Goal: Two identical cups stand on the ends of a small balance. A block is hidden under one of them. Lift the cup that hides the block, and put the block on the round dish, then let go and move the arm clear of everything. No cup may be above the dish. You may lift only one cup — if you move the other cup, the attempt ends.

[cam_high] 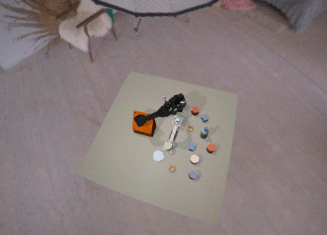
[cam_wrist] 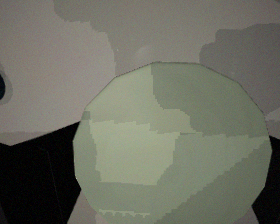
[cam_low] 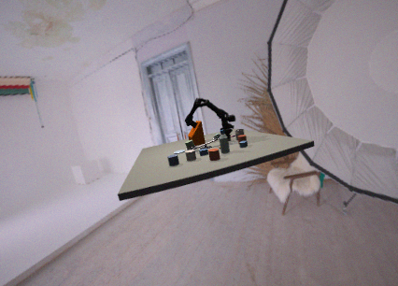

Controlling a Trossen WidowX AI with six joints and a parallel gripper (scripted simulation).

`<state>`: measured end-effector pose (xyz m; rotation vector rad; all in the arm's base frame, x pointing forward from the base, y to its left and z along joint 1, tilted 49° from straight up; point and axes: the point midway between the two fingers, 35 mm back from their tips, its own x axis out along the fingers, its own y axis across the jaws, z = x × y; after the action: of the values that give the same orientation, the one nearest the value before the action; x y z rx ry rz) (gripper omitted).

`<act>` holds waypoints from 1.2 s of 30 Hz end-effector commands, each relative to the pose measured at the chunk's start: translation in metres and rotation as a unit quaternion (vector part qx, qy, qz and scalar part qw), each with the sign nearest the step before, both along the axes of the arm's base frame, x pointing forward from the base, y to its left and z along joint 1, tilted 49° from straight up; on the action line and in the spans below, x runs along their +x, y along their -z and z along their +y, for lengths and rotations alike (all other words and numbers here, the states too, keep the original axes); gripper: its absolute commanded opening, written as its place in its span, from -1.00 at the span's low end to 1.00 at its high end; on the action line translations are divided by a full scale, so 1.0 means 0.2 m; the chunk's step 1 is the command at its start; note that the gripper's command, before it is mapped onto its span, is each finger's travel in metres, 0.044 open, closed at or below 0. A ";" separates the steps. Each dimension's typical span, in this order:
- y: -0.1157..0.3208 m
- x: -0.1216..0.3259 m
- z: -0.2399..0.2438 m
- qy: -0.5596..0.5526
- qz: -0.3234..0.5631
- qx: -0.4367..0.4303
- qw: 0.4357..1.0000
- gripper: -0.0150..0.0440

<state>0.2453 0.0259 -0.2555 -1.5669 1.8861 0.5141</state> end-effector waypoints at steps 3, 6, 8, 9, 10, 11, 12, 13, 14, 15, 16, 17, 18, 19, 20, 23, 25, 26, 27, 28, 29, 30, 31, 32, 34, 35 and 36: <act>0.00 0.00 0.00 -0.001 0.001 0.000 1.000 -0.31; 0.00 0.00 0.00 -0.001 0.001 0.000 1.000 -0.05; 0.00 0.00 0.00 -0.001 0.001 0.000 1.000 0.13; 0.00 0.00 0.00 -0.001 0.001 0.000 1.000 0.22; 0.00 0.00 0.00 -0.001 0.001 0.000 1.000 0.31; 0.00 0.00 0.00 -0.001 0.001 0.000 1.000 0.40; 0.00 0.00 0.00 -0.001 0.001 0.000 1.000 0.49; 0.00 0.00 0.00 -0.001 0.001 0.000 1.000 0.58; 0.00 0.00 0.00 -0.001 0.001 0.000 1.000 0.67; 0.00 0.00 0.00 -0.001 0.001 0.000 1.000 0.75; 0.00 0.00 0.00 -0.001 0.001 0.000 1.000 0.84; 0.00 0.00 0.00 -0.001 0.001 0.000 1.000 0.93; -0.02 0.00 0.02 -0.002 0.001 0.000 1.000 1.00; -0.04 0.01 0.05 -0.004 0.002 0.000 1.000 1.00; -0.07 0.01 0.08 -0.005 0.002 0.001 1.000 1.00; -0.16 0.02 0.18 -0.004 0.002 0.000 1.000 1.00; -0.18 0.02 0.20 -0.003 0.002 0.000 1.000 1.00; -0.18 0.02 0.20 -0.003 0.002 0.000 1.000 1.00; -0.18 0.02 0.20 -0.003 0.002 0.000 1.000 1.00; -0.18 0.02 0.20 -0.003 0.002 0.000 1.000 1.00; -0.19 0.03 0.20 -0.003 0.002 0.000 1.000 0.91; -0.22 0.05 0.19 -0.002 0.001 0.001 1.000 0.82; -0.28 0.09 0.17 -0.002 0.000 0.001 1.000 0.73; -0.35 0.13 0.15 -0.001 -0.001 0.001 1.000 0.64; -0.49 0.22 0.09 0.002 -0.004 0.000 1.000 0.47; -0.56 0.25 0.06 0.003 -0.005 -0.001 1.000 0.39; -0.63 0.28 0.02 0.005 -0.007 -0.002 1.000 0.39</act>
<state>0.2775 0.0435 -0.1690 -1.5745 1.9084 0.5247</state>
